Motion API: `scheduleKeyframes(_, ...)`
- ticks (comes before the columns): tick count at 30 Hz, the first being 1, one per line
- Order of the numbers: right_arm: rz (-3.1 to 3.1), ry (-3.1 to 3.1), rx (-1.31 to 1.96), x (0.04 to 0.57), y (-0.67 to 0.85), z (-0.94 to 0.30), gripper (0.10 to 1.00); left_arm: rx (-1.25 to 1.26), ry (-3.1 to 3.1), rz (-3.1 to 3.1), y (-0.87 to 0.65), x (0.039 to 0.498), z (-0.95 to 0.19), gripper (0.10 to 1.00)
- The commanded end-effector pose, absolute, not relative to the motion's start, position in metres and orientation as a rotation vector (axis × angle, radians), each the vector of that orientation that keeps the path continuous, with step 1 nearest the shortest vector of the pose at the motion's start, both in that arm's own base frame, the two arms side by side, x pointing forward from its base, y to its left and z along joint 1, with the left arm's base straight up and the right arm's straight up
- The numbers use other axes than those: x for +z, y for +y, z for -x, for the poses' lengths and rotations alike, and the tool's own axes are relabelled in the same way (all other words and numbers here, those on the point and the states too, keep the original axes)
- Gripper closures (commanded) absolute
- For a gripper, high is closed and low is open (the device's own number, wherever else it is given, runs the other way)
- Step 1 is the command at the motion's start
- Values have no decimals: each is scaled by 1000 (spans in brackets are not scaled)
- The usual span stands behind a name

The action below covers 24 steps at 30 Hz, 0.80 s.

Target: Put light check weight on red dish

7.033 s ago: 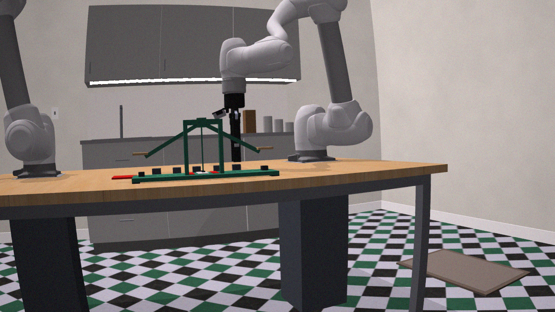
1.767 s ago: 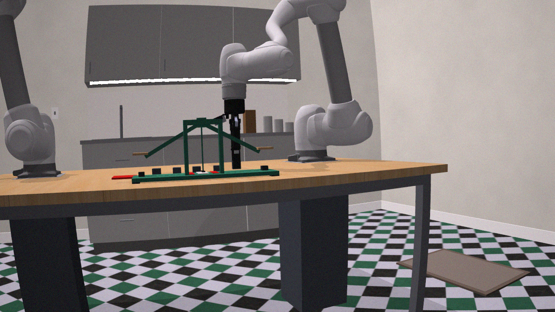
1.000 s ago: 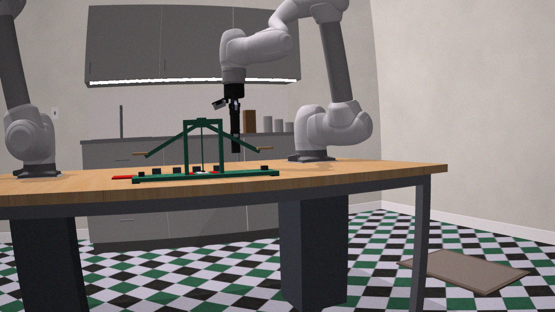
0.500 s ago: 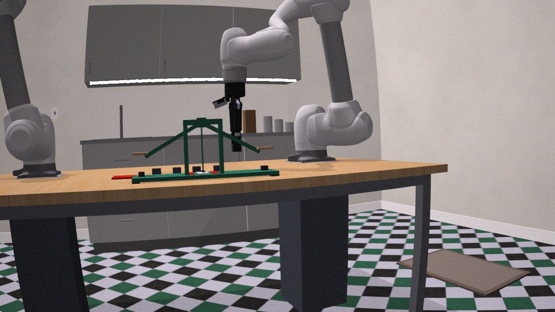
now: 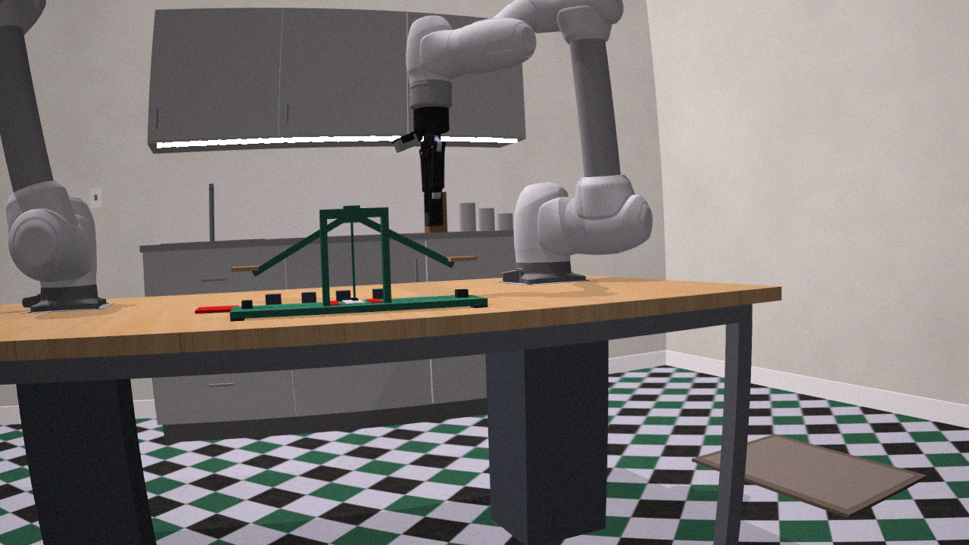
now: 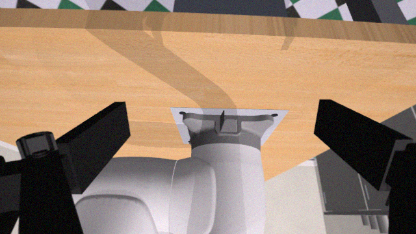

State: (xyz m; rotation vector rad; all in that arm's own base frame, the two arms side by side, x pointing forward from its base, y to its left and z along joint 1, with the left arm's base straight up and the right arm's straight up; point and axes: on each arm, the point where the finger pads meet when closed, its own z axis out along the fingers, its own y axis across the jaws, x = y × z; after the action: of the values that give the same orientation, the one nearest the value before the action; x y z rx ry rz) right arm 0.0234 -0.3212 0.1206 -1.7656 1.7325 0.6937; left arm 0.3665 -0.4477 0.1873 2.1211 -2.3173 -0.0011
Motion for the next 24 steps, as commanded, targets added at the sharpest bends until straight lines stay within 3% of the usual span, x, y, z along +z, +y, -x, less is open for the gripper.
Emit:
scheduleKeyframes(1,1766,1733,692,121,-322,-24,98,0,-2318,-2121,-444,196,-367,855)
scheduleKeyframes(12,1766,1733,692,121,-322,-24,98,0,-2318,-2121,-444,196,-381,855)
scheduleKeyframes(24,1766,1733,692,121,-322,-24,98,0,-2318,-2121,-453,196,-473,855)
